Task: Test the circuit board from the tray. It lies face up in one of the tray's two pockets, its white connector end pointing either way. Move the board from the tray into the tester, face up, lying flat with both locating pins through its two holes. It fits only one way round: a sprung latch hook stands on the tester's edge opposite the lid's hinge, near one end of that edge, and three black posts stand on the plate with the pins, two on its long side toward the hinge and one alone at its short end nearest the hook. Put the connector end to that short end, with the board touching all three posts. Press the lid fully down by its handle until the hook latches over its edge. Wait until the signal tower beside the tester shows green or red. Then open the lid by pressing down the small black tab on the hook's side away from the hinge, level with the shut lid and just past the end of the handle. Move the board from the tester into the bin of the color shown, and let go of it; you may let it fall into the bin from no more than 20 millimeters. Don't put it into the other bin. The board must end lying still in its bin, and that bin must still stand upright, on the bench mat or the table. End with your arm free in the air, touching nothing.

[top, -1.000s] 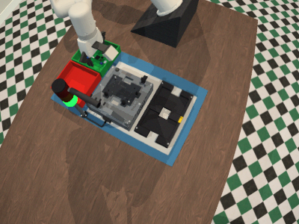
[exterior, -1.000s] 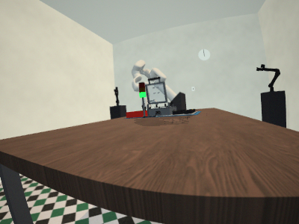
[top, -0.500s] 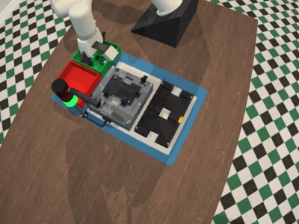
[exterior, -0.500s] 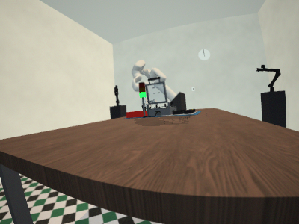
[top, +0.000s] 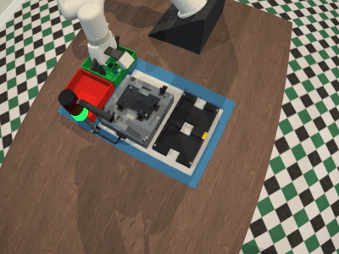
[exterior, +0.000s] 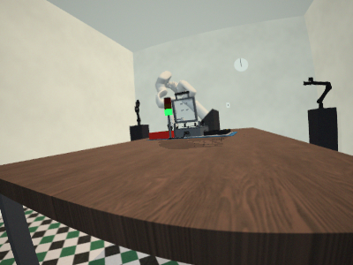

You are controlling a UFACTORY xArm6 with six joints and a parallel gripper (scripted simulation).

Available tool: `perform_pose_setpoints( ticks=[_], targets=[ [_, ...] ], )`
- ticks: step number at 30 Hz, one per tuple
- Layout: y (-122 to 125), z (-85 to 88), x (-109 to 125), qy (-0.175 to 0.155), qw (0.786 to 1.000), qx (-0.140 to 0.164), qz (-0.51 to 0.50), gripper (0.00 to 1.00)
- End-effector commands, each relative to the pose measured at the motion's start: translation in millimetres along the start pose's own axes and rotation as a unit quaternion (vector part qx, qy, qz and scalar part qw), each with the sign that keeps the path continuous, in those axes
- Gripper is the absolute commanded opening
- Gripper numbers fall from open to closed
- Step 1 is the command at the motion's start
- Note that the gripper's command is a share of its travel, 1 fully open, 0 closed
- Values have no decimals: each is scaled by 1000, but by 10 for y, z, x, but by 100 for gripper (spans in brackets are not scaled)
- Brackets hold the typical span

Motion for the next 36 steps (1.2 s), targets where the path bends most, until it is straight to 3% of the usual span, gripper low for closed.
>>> perform_pose_setpoints(
  ticks=[1,10,15,24,26,36],
  targets=[
    [6,5,2,0,1000,1,0,100],
    [6,19,3,0,1000,1,0,100],
    [6,130,3,0,1000,1,0,100],
    [5,623,2,0,1000,1,0,100],
    [5,623,2,0,1000,1,0,100],
    [4,1281,2,0,1000,1,0,100]
  ],
)
Point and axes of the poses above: the point where the finger pads meet when closed, its own z axis back along the fingers, its own y axis across the jaws, x = y × z, the point moved 10 cm from there along z, back along the fingers, and after that the axes turned 1 degree about z, right-handed, at the moved point
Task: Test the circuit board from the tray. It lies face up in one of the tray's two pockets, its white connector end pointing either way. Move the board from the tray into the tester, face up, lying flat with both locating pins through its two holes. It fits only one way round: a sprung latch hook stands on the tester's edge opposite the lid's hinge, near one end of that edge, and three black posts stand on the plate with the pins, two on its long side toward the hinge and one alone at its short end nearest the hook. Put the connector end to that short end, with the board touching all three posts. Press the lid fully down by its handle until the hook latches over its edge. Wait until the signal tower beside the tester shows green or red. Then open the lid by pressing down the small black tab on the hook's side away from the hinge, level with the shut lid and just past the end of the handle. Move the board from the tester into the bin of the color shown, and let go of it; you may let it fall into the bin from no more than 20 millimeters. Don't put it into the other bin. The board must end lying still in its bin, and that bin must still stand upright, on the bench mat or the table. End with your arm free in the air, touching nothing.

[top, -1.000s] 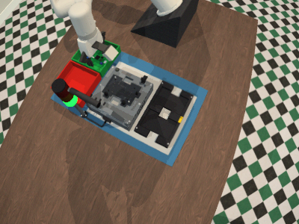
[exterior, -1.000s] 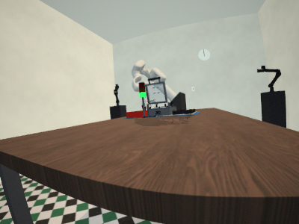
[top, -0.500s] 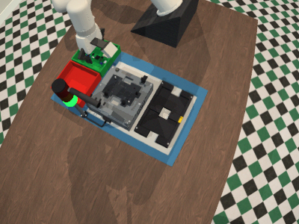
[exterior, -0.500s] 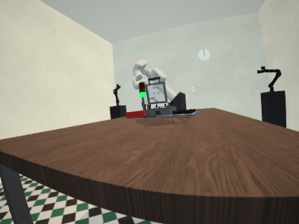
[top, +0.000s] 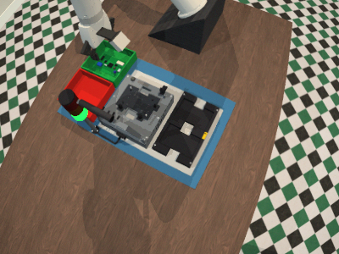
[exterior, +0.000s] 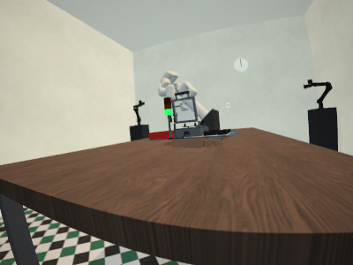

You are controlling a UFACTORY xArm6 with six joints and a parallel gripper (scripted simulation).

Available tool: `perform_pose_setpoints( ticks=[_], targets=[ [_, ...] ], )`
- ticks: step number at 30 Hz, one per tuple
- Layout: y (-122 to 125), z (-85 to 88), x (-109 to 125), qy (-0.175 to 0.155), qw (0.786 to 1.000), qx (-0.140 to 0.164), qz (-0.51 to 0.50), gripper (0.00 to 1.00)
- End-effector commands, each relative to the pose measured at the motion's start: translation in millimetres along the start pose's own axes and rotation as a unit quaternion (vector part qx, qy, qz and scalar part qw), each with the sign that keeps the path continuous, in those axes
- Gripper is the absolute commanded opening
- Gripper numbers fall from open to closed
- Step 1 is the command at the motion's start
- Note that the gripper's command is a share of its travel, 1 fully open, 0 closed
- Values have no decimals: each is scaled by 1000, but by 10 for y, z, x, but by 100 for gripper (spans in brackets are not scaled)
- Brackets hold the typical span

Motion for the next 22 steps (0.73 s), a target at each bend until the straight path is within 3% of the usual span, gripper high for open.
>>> perform_pose_setpoints(
  ticks=[1,5,22],
  targets=[
    [-8,320,16,-2,1000,-3,-1,100],
    [-7,399,15,-2,1000,-3,-1,100],
    [-7,407,15,-2,1000,-3,-1,100]
  ],
)
Point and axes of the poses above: the point where the finger pads meet when closed, its own z axis back along the fingers, its own y axis across the jaws, x = y × z, the point moved 10 cm from there along z, back along the fingers, and after that the axes turned 1 degree about z, right-handed, at the moved point
